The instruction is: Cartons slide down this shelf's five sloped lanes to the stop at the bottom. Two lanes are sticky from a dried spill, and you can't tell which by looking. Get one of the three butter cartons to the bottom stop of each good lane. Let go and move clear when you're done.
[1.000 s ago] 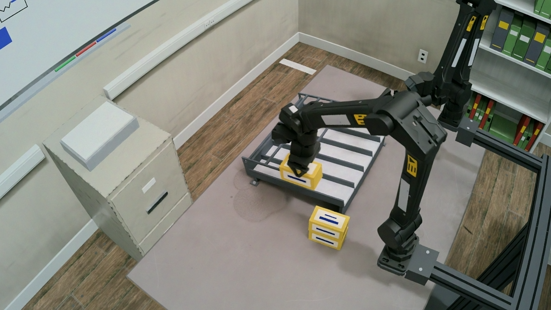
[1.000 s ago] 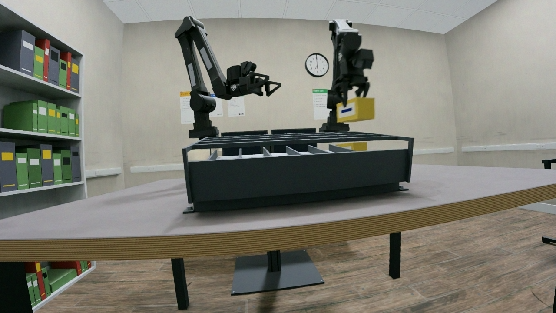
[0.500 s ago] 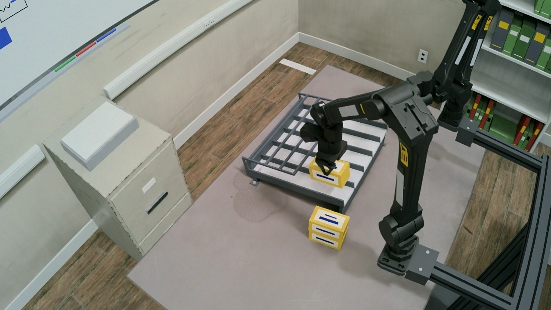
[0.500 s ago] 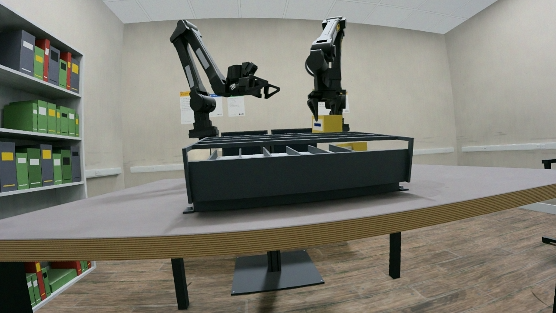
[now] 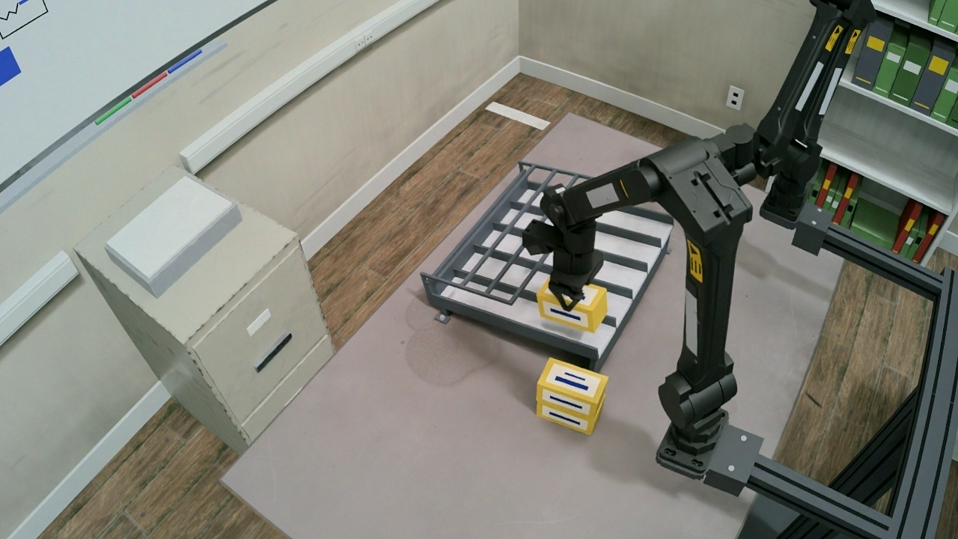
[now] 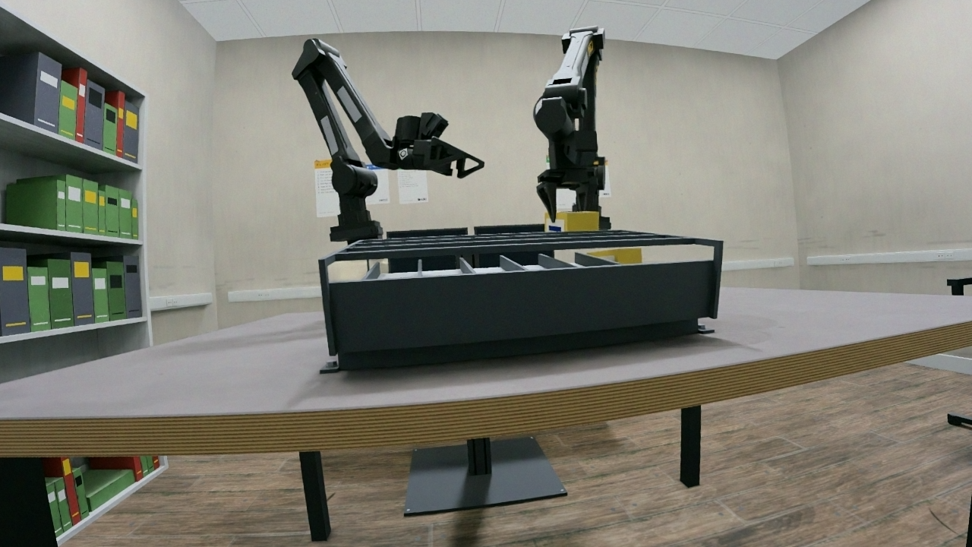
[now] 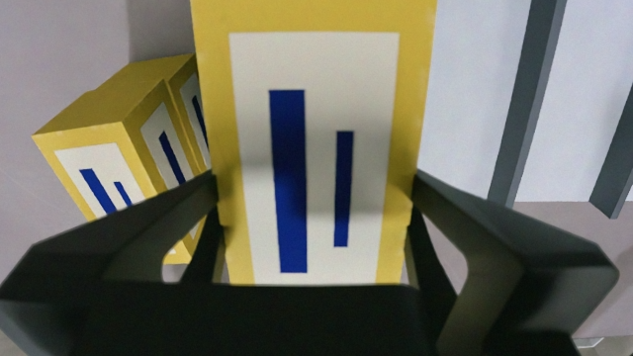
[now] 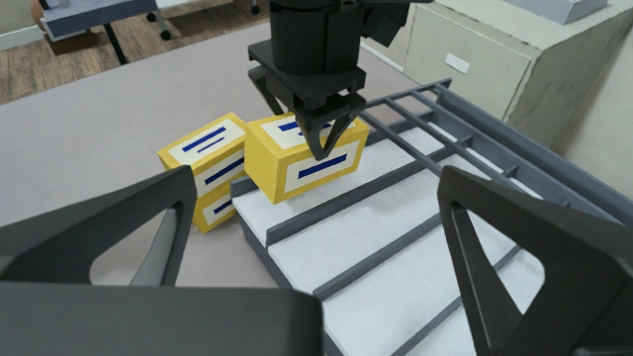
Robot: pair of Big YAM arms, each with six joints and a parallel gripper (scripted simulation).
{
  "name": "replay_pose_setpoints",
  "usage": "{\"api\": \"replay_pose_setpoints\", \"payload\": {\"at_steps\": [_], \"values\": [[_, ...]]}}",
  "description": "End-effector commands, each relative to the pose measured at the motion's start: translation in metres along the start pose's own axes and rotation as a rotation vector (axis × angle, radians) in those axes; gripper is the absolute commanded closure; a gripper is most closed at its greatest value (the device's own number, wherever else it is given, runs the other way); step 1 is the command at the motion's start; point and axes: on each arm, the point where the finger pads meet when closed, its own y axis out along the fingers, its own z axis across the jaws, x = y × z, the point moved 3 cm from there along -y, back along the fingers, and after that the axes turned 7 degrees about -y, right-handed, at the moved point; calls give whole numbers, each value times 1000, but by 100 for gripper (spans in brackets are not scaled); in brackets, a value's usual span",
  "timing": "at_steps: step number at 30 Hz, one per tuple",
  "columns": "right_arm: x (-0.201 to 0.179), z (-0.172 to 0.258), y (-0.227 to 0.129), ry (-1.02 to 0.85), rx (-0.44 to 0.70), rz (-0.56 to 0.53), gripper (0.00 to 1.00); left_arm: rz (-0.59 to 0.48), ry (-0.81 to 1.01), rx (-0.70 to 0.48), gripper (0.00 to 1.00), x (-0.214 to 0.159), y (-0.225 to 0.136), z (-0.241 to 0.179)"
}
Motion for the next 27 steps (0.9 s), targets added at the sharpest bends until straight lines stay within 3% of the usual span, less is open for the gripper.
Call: {"api": "replay_pose_setpoints", "payload": {"at_steps": [1, 24, 27], "values": [[11, 5, 0, 10, 12, -29, 0, -34, 7, -25, 41, 3, -4, -9], [12, 1, 3, 6, 2, -32, 0, -32, -3, -22, 41, 1, 50, 0], [12, 1, 3, 6, 2, -32, 0, -35, -1, -24, 9, -11, 36, 0]]}}
